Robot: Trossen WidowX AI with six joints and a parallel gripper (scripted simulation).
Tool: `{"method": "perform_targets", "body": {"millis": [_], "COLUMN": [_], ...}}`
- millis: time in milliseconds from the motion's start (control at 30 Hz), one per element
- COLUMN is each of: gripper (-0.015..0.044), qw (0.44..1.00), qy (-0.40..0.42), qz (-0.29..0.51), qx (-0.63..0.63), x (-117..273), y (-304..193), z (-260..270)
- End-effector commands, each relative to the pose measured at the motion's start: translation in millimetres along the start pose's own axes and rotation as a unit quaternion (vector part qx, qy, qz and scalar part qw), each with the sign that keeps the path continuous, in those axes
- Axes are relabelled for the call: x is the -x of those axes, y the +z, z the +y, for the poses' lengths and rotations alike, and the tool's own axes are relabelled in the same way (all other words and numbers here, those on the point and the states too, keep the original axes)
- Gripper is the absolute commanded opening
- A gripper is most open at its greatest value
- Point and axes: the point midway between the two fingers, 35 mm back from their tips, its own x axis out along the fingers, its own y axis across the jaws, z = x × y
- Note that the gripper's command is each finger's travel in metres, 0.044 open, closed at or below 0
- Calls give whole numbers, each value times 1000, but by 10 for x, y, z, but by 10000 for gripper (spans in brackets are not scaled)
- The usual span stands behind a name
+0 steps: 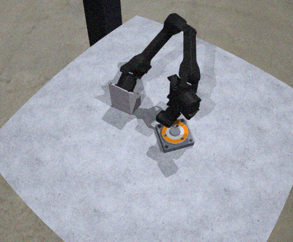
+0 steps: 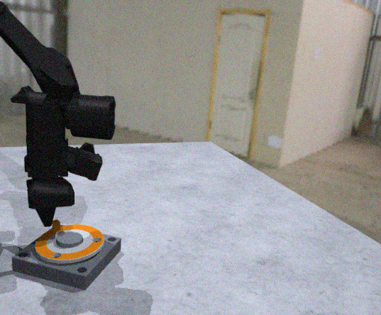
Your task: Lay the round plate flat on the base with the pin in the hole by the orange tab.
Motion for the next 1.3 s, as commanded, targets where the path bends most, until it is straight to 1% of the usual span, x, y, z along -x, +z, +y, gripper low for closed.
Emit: {"method": "perform_targets", "body": {"millis": [0, 833, 1267], "gripper": [0, 0, 0], "qw": [1000, 1000, 1000], "qy": [2, 2, 2], "qz": [-1, -2, -2], "qx": [1, 1, 2], "x": [-8, 14, 19], "y": [58, 379, 451], "z": [42, 94, 75]}}
